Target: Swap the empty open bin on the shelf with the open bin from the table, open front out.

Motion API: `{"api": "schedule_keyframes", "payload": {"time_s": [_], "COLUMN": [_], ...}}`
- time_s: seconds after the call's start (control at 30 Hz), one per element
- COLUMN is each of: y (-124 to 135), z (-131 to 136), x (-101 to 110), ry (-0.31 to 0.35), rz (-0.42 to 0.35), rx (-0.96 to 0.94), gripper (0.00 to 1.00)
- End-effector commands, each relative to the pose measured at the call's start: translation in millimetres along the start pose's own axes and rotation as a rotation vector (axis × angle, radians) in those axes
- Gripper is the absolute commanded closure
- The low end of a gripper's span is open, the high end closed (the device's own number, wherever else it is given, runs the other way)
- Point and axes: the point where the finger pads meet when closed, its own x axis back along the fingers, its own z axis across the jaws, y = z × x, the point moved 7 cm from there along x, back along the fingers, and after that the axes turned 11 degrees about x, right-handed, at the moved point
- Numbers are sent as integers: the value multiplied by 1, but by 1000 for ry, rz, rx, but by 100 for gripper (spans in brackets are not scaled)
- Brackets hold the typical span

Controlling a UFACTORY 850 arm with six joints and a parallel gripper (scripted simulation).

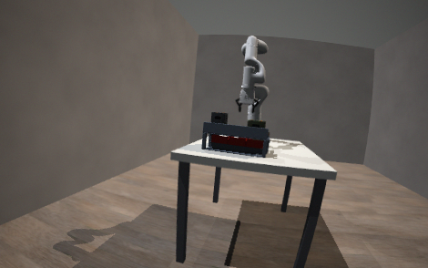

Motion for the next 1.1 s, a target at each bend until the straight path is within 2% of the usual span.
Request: {"api": "schedule_keyframes", "payload": {"time_s": [0.0,1.07], "y": [1,1], "z": [0,0], "x": [0,0], "ry": [0,0], "rz": [-2,-2], "rx": [0,0], "gripper": [0,0]}}
